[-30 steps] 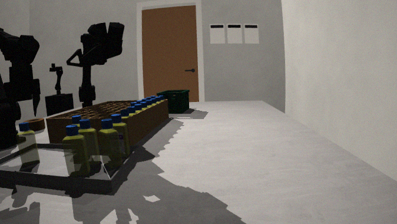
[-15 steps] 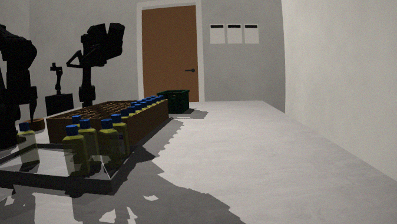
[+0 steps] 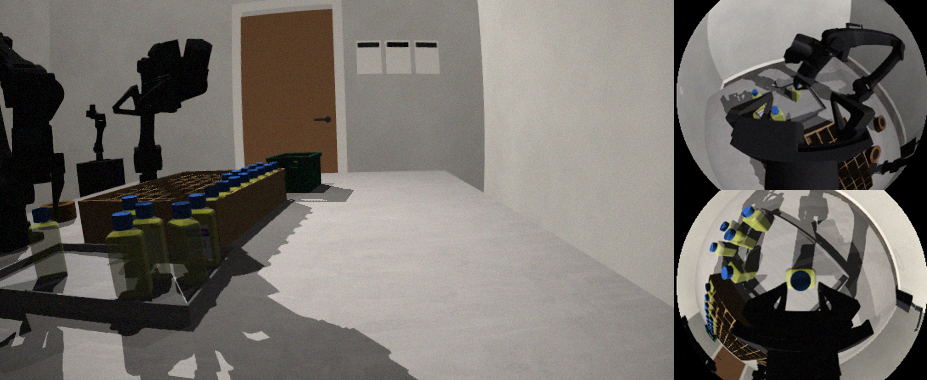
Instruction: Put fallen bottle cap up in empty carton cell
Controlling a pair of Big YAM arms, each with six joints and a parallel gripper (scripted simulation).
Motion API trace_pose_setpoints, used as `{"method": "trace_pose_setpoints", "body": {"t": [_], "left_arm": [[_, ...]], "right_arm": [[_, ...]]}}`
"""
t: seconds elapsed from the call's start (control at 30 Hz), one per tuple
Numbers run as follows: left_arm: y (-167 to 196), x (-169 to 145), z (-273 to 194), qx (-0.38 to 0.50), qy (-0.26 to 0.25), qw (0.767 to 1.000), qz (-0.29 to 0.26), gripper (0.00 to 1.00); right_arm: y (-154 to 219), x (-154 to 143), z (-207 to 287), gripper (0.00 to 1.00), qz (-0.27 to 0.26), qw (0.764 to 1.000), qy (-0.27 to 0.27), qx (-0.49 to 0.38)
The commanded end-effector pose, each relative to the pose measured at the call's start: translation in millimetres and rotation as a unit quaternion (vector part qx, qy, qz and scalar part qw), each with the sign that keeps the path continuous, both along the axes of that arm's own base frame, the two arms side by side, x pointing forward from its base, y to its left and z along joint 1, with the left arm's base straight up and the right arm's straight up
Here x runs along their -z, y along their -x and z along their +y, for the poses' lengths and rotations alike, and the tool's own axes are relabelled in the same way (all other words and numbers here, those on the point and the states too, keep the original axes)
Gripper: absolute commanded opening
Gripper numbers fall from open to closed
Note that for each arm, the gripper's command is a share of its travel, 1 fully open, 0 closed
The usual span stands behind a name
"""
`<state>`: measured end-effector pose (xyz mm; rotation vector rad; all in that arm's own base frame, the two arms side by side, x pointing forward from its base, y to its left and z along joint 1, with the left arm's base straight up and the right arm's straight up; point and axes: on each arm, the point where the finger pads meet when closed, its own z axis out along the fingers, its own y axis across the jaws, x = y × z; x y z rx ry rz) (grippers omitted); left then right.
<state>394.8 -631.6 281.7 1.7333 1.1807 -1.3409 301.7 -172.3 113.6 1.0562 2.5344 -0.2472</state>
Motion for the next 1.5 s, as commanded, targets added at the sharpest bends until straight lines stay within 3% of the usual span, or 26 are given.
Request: {"method": "trace_pose_setpoints", "body": {"t": [0.0, 0.27, 0.3, 0.37, 0.4, 0.7, 0.73, 0.77, 0.83, 1.1, 1.47], "left_arm": [[-7, -47, -5, 0.003, 0.031, 0.999, -0.03, 1.0], [-7, -47, -5, 0.003, 0.031, 0.999, -0.03, 1.0], [-7, -47, -5, 0.003, 0.031, 0.999, -0.03, 1.0], [-7, -47, -5, 0.003, 0.031, 0.999, -0.03, 1.0], [-7, -47, -5, 0.003, 0.031, 0.999, -0.03, 1.0], [-7, -47, -5, 0.003, 0.031, 0.999, -0.03, 1.0], [-7, -47, -5, 0.003, 0.031, 0.999, -0.03, 1.0], [-7, -47, -5, 0.003, 0.031, 0.999, -0.03, 1.0], [-7, -47, -5, 0.003, 0.031, 0.999, -0.03, 1.0], [-7, -47, -5, 0.003, 0.031, 0.999, -0.03, 1.0], [-7, -47, -5, 0.003, 0.031, 0.999, -0.03, 1.0]], "right_arm": [[-31, -19, -21, 0.52, -0.031, 0.999, 0.017, -0.003], [-30, -16, -18, 0.52, -0.028, 0.999, 0.017, -0.005], [-30, -19, -18, 0.44, -0.031, 0.999, 0.019, -0.005], [-30, -19, -18, 0.44, -0.031, 0.999, 0.019, -0.005], [-28, -20, -17, 0.37, -0.031, 0.999, 0.019, -0.005], [-20, -20, -12, 0.11, -0.03, 0.999, 0.018, -0.006], [-23, -29, -14, 0.0, -0.035, 0.999, 0.021, -0.006], [-26, -36, -15, 0.0, -0.039, 0.999, 0.023, -0.006], [-25, -47, -14, 0.21, -0.039, 0.999, 0.023, -0.007], [-23, -86, -13, 0.21, -0.041, 0.999, 0.024, -0.007], [-16, -73, -9, 0.21, -0.03, 0.999, 0.016, -0.003]]}}
